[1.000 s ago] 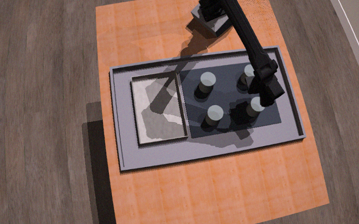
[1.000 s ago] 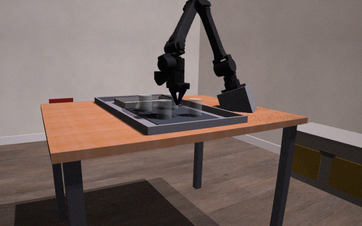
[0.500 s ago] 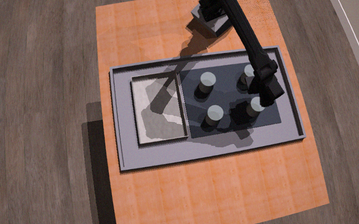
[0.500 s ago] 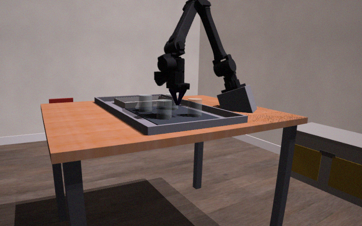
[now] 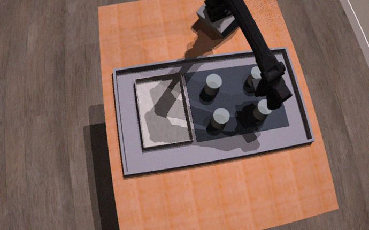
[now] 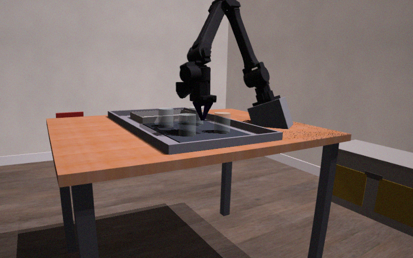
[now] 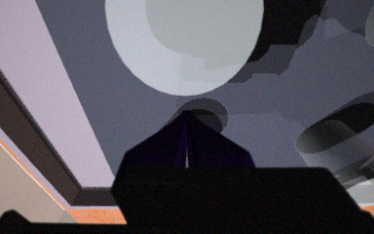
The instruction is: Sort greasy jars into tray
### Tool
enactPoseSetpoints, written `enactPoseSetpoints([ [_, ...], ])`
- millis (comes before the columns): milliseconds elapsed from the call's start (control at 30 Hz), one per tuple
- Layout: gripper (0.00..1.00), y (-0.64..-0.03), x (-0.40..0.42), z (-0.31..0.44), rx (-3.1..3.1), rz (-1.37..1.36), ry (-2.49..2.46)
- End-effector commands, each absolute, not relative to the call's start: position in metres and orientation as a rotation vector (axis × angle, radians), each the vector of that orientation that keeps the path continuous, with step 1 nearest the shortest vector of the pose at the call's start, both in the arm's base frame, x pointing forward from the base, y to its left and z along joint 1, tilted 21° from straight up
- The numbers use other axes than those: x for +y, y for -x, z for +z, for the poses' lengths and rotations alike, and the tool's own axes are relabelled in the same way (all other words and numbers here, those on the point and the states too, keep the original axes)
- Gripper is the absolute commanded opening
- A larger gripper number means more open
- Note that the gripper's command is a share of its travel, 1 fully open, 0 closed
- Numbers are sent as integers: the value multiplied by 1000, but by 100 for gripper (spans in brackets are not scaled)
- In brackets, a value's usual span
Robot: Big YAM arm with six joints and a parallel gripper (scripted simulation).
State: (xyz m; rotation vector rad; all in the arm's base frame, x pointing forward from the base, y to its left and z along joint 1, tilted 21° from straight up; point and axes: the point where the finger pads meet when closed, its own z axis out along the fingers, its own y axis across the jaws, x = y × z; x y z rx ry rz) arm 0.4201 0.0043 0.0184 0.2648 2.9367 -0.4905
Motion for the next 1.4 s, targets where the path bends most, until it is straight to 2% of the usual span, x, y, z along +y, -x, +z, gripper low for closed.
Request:
enactPoseSetpoints([
  [0,0,-442,4,28,2912,-475,-269],
  [1367,0,-447,4,29,2912,-475,-269],
])
